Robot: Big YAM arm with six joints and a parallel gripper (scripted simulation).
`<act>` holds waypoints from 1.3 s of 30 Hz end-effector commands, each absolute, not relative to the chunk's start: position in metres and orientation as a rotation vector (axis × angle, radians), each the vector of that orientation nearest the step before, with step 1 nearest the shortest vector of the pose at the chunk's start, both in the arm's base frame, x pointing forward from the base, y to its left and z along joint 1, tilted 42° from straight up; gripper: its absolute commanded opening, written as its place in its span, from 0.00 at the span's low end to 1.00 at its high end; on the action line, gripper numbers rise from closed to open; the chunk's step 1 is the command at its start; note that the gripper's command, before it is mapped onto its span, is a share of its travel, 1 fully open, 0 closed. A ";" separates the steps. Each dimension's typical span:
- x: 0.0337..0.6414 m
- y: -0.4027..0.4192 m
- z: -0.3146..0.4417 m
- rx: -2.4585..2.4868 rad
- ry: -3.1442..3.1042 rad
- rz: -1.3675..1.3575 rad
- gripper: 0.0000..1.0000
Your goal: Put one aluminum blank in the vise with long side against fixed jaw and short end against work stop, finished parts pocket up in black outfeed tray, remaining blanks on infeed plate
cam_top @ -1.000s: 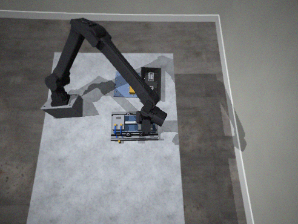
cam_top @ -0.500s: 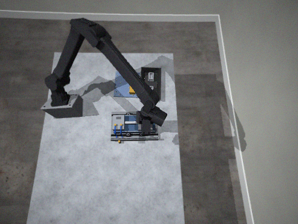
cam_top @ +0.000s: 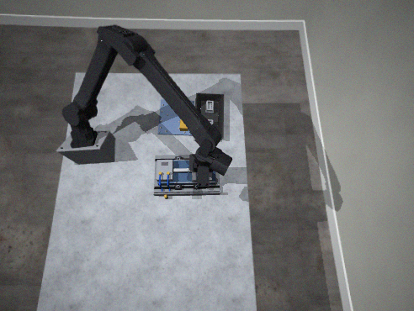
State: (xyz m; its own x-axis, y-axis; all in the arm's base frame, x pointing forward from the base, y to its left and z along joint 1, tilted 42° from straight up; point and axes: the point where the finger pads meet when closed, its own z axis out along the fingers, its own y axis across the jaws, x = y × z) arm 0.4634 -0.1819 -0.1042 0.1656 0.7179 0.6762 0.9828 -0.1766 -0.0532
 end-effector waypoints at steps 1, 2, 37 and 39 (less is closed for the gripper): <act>0.471 -0.204 -0.104 -2.006 -1.602 -0.744 0.00; 0.471 -0.204 -0.104 -2.006 -1.602 -0.744 0.00; 0.472 -0.189 -0.108 -1.971 -1.629 -0.737 0.00; 0.472 -0.186 -0.108 -1.964 -1.635 -0.736 0.00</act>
